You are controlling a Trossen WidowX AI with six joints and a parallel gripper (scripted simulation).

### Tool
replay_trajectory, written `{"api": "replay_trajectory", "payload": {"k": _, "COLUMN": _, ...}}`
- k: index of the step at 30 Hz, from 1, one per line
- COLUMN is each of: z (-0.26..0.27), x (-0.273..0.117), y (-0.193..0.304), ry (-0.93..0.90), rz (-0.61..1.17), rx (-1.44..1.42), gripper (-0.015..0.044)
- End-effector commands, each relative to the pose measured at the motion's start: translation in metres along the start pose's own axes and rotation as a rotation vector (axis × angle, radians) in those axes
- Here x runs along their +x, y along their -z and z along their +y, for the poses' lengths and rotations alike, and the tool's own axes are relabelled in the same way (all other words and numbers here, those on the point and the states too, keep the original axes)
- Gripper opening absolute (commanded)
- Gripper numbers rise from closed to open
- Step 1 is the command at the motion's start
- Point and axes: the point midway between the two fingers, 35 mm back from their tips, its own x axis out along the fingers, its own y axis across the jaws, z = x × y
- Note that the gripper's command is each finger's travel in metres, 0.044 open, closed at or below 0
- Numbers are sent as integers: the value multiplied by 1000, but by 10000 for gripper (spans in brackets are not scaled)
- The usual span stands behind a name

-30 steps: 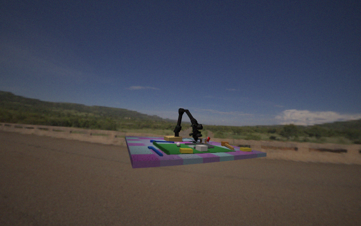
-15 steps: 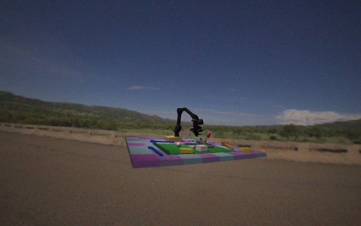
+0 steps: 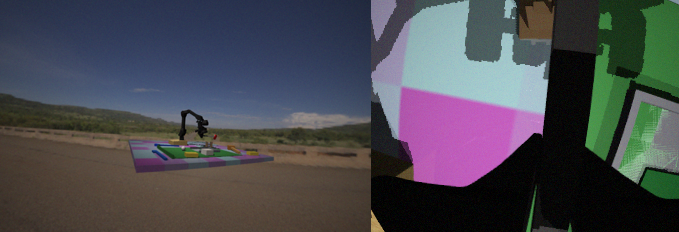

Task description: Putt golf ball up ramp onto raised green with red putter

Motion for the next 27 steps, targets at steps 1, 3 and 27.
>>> {"api": "replay_trajectory", "payload": {"k": 1, "z": -9, "x": -7, "y": 14, "ry": 31, "rz": 3, "rx": 91, "gripper": 0}}
{"api": "replay_trajectory", "payload": {"k": 3, "z": -13, "x": -10, "y": 24, "ry": 40, "rz": 8, "rx": 137, "gripper": 0}}
{"api": "replay_trajectory", "payload": {"k": 27, "z": -36, "x": -50, "y": 150, "ry": 132, "rz": 73, "rx": 686, "gripper": 0}}
